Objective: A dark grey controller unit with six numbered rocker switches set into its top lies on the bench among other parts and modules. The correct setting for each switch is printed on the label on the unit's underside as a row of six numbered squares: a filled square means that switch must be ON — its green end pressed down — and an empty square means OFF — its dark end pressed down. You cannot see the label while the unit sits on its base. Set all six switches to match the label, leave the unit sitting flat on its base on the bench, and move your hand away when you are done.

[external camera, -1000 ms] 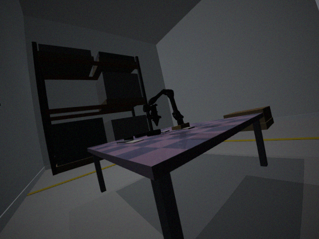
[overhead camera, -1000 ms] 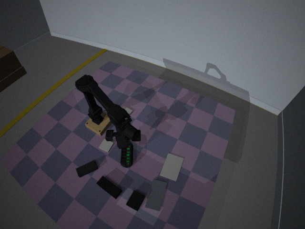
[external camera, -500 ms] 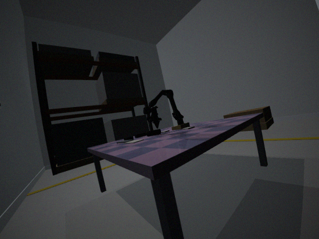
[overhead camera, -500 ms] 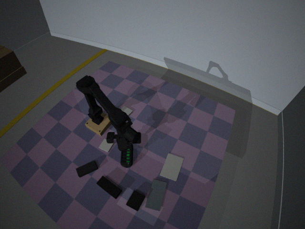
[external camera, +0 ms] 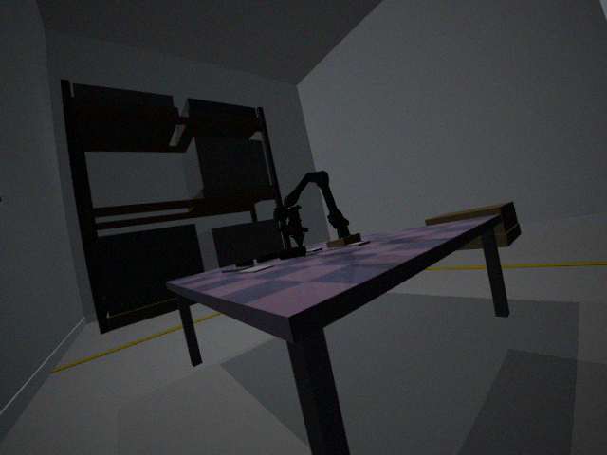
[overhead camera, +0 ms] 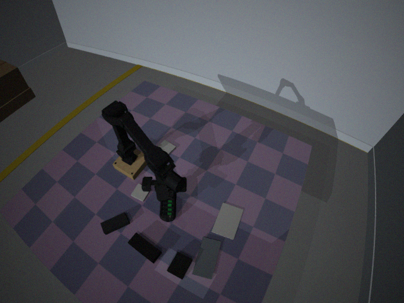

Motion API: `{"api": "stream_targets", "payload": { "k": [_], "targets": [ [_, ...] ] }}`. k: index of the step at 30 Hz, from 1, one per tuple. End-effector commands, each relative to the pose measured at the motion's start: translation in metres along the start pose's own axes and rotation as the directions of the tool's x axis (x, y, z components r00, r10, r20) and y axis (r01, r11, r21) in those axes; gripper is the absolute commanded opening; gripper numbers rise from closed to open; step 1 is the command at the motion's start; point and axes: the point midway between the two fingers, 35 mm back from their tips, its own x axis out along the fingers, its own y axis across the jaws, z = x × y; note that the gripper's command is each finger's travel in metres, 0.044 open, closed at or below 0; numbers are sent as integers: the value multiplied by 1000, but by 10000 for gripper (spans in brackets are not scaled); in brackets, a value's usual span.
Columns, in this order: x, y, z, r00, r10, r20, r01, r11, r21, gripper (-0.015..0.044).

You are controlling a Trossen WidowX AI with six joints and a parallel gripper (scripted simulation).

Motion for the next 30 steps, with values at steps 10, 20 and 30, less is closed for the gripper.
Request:
{"api": "stream_targets", "payload": {
  "k": [10,20,30],
  "targets": [
    [3,-1,-1,1000,-5,-3,5,1000,-5,0],
    [-42,0,0,1000,-4,-3,4,1000,-4,0],
    [-37,20,19,1000,-3,-2,3,1000,-4,0]
  ]
}}
